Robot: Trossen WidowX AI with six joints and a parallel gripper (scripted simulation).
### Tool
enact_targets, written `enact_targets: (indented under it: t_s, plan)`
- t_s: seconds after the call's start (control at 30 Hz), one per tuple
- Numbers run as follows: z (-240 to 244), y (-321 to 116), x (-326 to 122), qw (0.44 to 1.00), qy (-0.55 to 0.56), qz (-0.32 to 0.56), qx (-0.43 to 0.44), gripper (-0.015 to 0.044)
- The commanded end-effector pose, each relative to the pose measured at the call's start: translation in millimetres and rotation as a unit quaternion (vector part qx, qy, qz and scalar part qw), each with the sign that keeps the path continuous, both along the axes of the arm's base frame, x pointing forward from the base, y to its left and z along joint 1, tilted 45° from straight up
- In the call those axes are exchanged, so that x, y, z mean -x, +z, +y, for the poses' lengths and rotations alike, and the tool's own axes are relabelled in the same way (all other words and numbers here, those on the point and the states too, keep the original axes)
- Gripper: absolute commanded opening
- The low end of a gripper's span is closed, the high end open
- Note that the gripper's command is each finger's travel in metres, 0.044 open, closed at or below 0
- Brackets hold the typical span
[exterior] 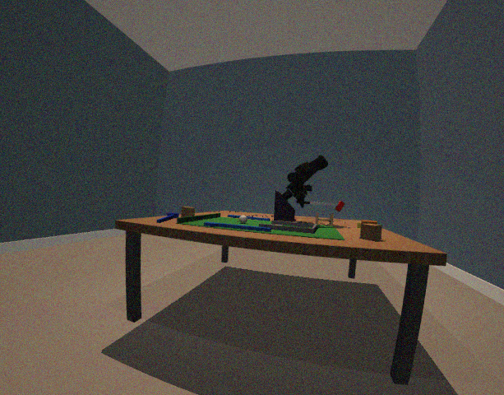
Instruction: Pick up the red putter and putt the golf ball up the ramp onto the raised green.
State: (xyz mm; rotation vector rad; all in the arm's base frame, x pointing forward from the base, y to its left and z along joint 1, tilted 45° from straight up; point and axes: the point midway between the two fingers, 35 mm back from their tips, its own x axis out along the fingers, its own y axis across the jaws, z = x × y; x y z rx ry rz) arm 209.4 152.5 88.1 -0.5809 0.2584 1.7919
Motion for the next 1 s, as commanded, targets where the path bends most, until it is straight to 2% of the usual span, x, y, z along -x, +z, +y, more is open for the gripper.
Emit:
enact_targets:
  t_s: [0.0,0.13,0.2,0.57,0.97]
  plan:
    - [-9.6,14.9,-1.8,1.000,0.000,-0.007,-0.006,0.0000]
    - [-16.2,24.0,-1.1,1.000,0.000,-0.006,-0.009,0.0000]
    - [-14.5,14.5,-3.1,1.000,-0.008,0.008,-0.001,0.0000]
    - [-52.4,-16.8,-45.2,0.982,-0.118,0.132,0.063,0.0000]
    - [-103.1,-57.7,-78.7,0.927,-0.237,0.264,0.119,0.0000]
